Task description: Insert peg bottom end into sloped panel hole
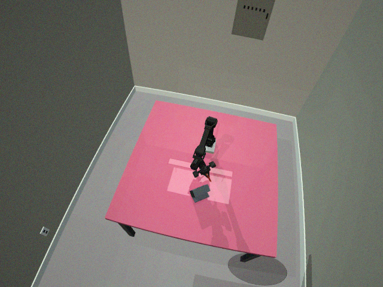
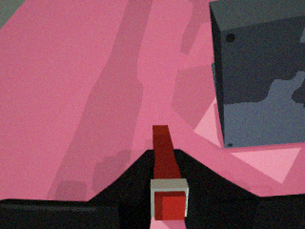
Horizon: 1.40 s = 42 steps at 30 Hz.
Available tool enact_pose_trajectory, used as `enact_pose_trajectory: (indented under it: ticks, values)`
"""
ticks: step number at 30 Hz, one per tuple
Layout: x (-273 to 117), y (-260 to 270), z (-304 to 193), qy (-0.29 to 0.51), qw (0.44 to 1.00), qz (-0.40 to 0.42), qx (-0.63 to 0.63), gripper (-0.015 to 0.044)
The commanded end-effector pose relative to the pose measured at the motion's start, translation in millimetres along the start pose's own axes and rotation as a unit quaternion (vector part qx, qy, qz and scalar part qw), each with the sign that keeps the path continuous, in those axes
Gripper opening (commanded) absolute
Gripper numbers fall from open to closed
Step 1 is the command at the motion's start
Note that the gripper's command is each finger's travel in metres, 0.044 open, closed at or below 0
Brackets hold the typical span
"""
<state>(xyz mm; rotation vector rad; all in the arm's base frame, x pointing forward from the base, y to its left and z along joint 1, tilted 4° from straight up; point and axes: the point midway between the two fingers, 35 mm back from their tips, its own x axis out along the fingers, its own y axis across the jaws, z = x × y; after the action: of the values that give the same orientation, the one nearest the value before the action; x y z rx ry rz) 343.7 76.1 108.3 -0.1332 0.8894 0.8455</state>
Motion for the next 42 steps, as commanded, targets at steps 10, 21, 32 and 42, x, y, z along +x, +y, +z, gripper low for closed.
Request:
enact_pose_trajectory:
  ticks: [10, 21, 32, 42]
  values:
    - [-7.3, -12.9, -4.6, -0.033, 0.999, -0.002, -0.009, 0.0000]
    - [-15.2, -24.2, -7.6, -0.061, 0.998, -0.008, -0.019, 0.0000]
    - [-23.8, -35.0, -11.2, -0.088, 0.996, -0.015, -0.029, 0.0000]
    - [-32.3, -44.3, -15.0, -0.113, 0.993, -0.024, -0.040, 0.0000]
